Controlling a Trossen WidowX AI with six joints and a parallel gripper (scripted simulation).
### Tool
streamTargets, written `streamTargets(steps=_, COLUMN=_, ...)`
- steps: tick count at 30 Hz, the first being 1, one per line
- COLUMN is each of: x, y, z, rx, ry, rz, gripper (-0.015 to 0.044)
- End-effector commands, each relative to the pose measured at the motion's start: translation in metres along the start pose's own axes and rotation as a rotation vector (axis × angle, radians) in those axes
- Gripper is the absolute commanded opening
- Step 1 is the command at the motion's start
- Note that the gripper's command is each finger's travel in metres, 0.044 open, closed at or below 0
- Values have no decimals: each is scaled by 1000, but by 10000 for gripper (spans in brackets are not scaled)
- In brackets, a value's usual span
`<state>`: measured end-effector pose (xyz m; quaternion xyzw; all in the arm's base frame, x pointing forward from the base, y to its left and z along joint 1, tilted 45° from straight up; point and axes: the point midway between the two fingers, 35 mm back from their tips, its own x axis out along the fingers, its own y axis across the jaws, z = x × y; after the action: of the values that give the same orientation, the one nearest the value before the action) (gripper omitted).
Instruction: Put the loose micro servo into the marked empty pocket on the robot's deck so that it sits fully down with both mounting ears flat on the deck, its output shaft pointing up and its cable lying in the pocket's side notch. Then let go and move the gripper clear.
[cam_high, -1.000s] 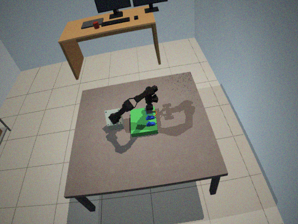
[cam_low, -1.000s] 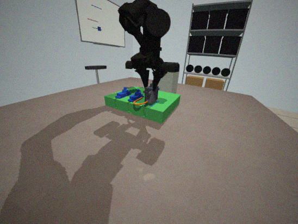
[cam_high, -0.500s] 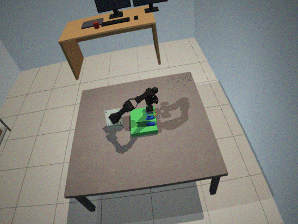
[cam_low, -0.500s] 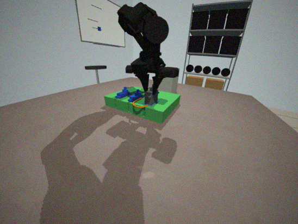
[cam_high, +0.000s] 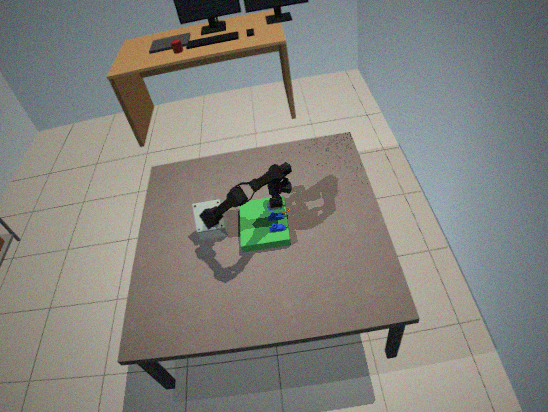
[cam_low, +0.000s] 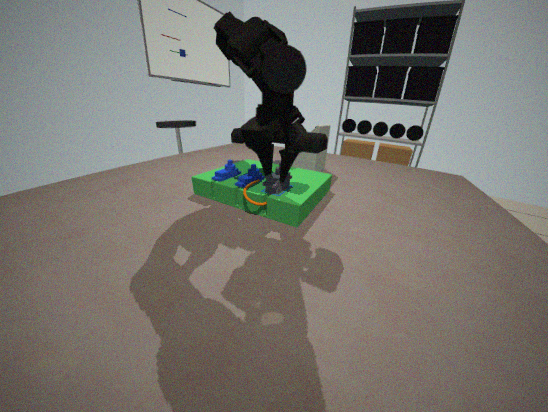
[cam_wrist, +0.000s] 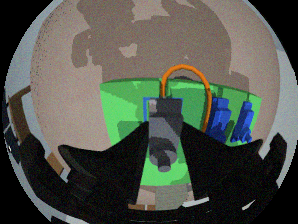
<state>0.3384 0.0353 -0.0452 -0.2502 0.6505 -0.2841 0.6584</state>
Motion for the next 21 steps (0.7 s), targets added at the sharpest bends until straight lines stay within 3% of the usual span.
streamTargets(steps=1, x=3, y=0, z=0, rx=-6, ry=-5, rz=-4, gripper=0)
streamTargets(steps=14, x=17, y=0, z=0, rx=-6, ry=-5, rz=-5, gripper=0)
streamTargets(steps=21, x=16, y=0, z=-1, rx=-6, ry=-5, rz=-5, gripper=184)
